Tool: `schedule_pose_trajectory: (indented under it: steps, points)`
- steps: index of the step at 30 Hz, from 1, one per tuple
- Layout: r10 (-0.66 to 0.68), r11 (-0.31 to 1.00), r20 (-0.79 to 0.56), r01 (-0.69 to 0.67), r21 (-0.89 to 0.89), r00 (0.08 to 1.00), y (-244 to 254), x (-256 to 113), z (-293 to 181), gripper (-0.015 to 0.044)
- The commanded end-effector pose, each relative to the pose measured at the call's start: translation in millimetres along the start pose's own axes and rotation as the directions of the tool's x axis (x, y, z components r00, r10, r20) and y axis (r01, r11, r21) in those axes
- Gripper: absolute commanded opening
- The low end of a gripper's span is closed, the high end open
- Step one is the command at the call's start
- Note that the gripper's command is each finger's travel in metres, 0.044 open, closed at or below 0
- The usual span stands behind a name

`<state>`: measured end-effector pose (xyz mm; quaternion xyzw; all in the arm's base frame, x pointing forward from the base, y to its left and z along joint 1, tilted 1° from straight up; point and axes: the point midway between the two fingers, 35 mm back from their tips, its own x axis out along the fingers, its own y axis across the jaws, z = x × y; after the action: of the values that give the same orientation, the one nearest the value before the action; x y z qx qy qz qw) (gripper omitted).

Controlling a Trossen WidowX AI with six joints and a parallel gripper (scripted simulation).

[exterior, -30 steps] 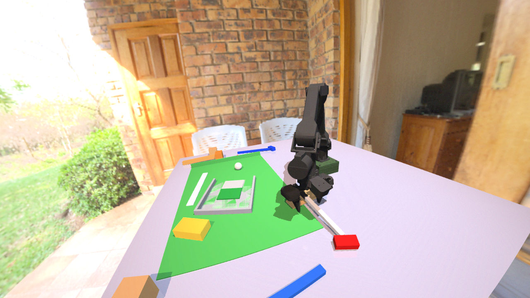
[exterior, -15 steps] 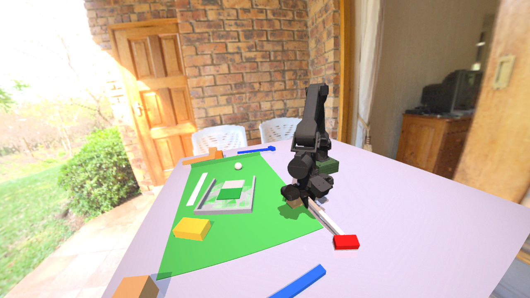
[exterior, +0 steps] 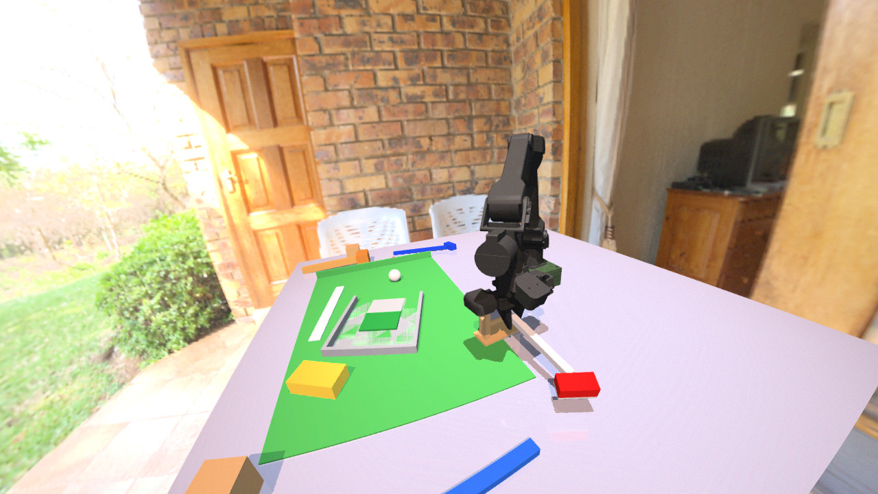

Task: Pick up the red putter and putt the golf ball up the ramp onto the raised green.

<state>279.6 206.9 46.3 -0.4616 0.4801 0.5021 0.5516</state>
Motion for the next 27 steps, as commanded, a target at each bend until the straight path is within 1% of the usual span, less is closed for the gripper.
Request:
schedule_pose_trajectory:
  steps: [1, 5, 7, 8, 9, 14, 20, 27]
  points:
    - [-0.015, 1.0, 0.012, 0.015, -0.001, 1.0, -1, -32, 5, 0.0]
    - [-0.015, 1.0, 0.012, 0.015, 0.0, 1.0, 2, -57, 5, 0.0]
    - [-0.015, 1.0, 0.012, 0.015, 0.0, 1.0, 2, -59, 5, 0.0]
    - [-0.013, 1.0, 0.012, 0.013, 0.003, 1.0, 0, -49, 4, 0.0]
    - [-0.01, 1.0, 0.014, 0.009, 0.02, 1.0, -1, -50, 2, 0.0]
    - [0.017, 0.983, 0.034, -0.023, 0.181, 0.999, -15, -55, -16, 0.0]
    - [0.029, 0.93, 0.069, -0.052, 0.364, 0.997, -31, -61, -40, 0.0]
    - [0.023, 0.853, 0.105, -0.074, 0.517, 0.994, -45, -68, -64, 0.0]
